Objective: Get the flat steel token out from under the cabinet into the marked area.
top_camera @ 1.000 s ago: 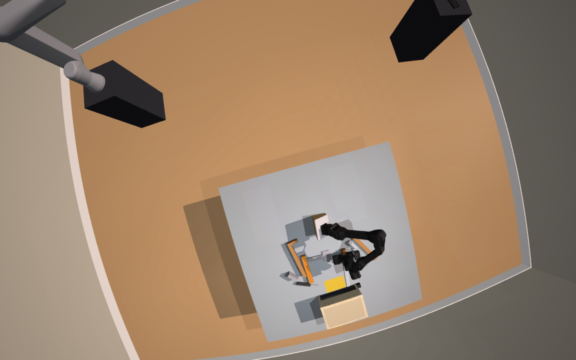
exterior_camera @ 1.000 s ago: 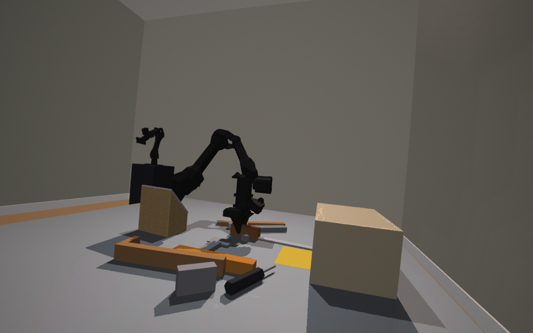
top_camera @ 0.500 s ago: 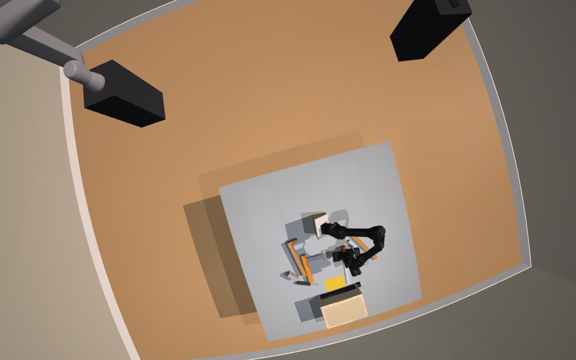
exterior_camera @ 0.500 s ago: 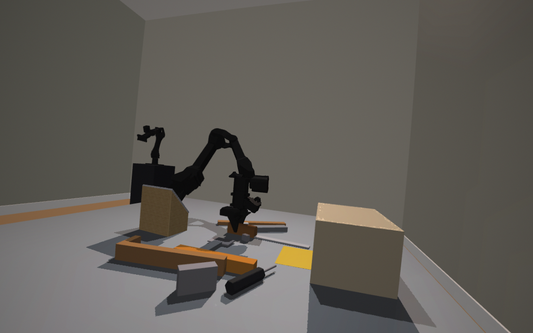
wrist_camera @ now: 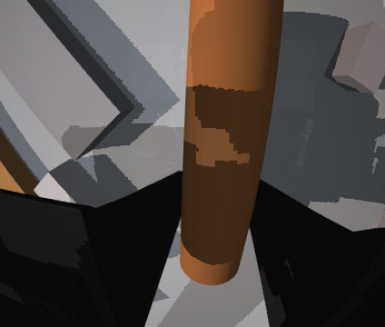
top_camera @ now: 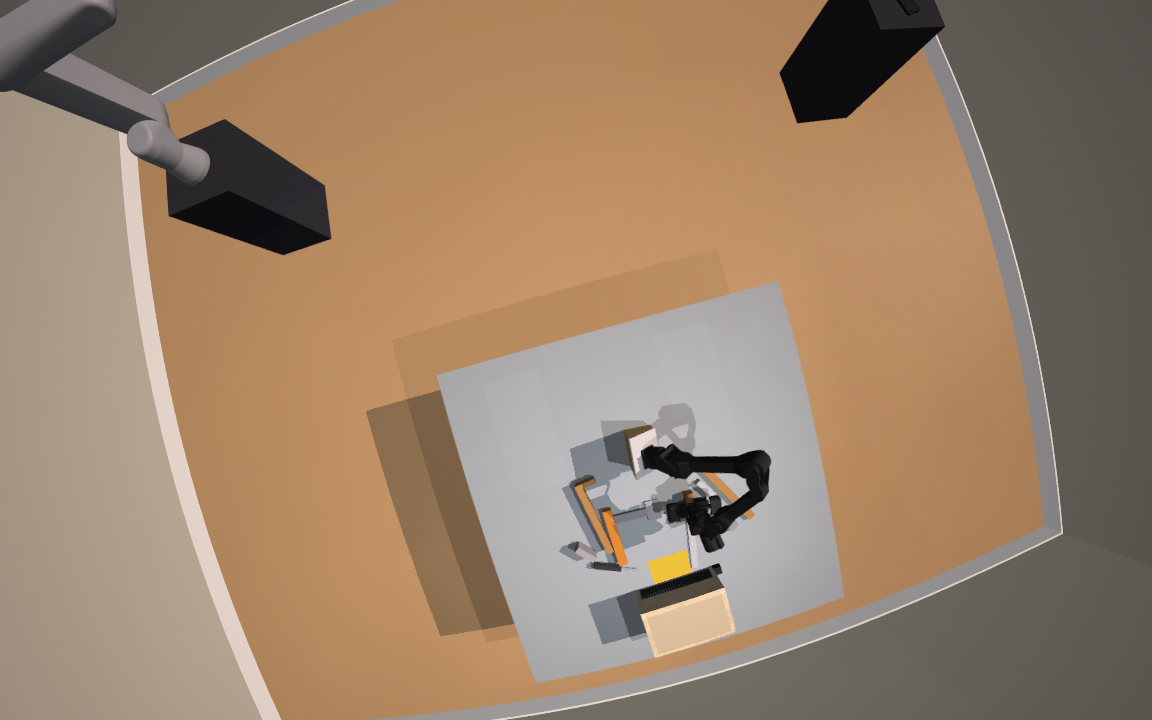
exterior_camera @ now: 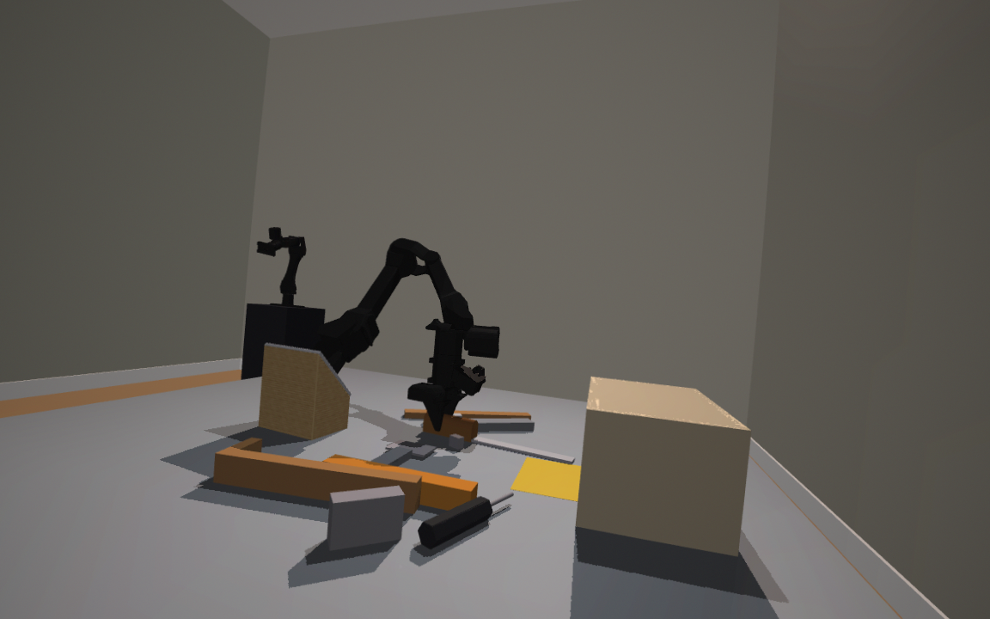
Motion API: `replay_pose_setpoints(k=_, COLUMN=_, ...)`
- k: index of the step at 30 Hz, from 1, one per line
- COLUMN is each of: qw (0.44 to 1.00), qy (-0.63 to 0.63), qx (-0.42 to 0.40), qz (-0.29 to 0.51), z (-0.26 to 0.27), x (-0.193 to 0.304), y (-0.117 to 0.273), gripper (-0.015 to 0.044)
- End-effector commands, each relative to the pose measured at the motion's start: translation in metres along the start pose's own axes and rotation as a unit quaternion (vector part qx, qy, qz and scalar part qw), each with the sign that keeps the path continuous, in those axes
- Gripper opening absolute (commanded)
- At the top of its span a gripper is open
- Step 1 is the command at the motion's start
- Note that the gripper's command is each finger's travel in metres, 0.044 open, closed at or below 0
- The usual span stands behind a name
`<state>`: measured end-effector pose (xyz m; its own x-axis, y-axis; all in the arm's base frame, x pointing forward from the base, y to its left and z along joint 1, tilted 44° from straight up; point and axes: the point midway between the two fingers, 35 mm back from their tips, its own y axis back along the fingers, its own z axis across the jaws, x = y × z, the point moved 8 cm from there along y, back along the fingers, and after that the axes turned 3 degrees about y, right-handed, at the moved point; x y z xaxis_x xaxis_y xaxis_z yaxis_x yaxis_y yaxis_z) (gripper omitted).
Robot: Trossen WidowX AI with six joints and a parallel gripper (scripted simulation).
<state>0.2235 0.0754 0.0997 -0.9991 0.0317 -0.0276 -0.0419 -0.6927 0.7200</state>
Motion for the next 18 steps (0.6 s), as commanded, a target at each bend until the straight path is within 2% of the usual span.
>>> replay_pose_setpoints(k=1, qw=1.000, qy=-0.018, qx=0.001, qz=0.000, z=0.001, x=0.000, y=0.001, gripper=0.0000)
replay_pose_setpoints(k=18, qw=0.999, qy=-0.035, qx=0.001, qz=0.001, z=0.022, x=0.002, y=0.002, gripper=0.0000)
